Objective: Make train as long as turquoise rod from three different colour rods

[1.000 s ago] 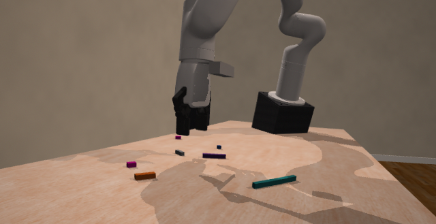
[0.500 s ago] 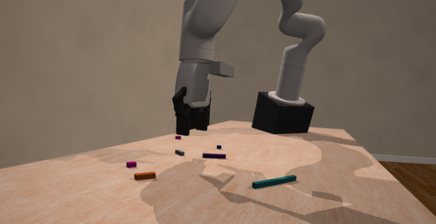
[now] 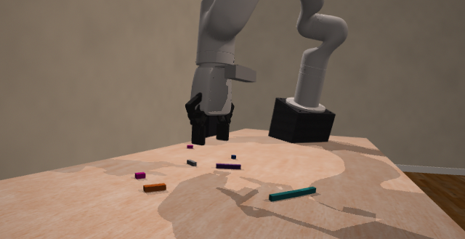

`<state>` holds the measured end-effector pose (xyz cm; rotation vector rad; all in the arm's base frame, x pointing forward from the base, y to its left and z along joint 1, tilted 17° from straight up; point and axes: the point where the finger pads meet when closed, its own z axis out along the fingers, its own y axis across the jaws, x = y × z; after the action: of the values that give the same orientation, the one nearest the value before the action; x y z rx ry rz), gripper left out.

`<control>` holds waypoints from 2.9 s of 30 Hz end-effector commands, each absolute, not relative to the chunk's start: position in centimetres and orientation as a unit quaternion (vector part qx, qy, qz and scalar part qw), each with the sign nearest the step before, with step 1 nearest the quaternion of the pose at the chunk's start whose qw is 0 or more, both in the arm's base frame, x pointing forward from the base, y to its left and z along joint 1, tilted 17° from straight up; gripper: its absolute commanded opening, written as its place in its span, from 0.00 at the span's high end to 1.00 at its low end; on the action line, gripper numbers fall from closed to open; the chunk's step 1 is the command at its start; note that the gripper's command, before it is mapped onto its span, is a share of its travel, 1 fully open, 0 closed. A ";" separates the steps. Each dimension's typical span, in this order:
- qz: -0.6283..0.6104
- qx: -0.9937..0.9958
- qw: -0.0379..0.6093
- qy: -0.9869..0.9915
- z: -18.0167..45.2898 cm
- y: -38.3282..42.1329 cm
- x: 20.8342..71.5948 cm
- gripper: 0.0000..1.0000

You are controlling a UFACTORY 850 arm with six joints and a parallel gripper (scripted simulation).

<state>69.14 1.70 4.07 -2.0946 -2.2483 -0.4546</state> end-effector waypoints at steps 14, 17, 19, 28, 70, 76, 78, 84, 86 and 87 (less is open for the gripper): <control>-0.134 -0.838 0.053 -0.526 5.1 6.7 67.9 0.00; -0.132 -0.859 0.058 -0.492 5.2 7.4 67.7 0.00; -0.131 -0.868 0.061 -0.474 5.3 7.8 67.6 0.00; -0.130 -0.870 0.061 -0.472 5.3 7.9 67.6 0.00; -0.130 -0.870 0.061 -0.472 5.3 7.9 67.6 0.00; -0.130 -0.870 0.061 -0.472 5.3 7.9 67.6 0.00; -0.130 -0.870 0.061 -0.472 5.3 7.9 67.6 0.00; -0.130 -0.870 0.061 -0.472 5.3 7.9 67.6 0.00; -0.130 -0.870 0.061 -0.472 5.3 7.9 67.6 0.00; -0.130 -0.870 0.061 -0.472 5.3 7.9 67.6 0.00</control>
<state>67.46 7.89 5.22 -2.6314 -1.4265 -0.3916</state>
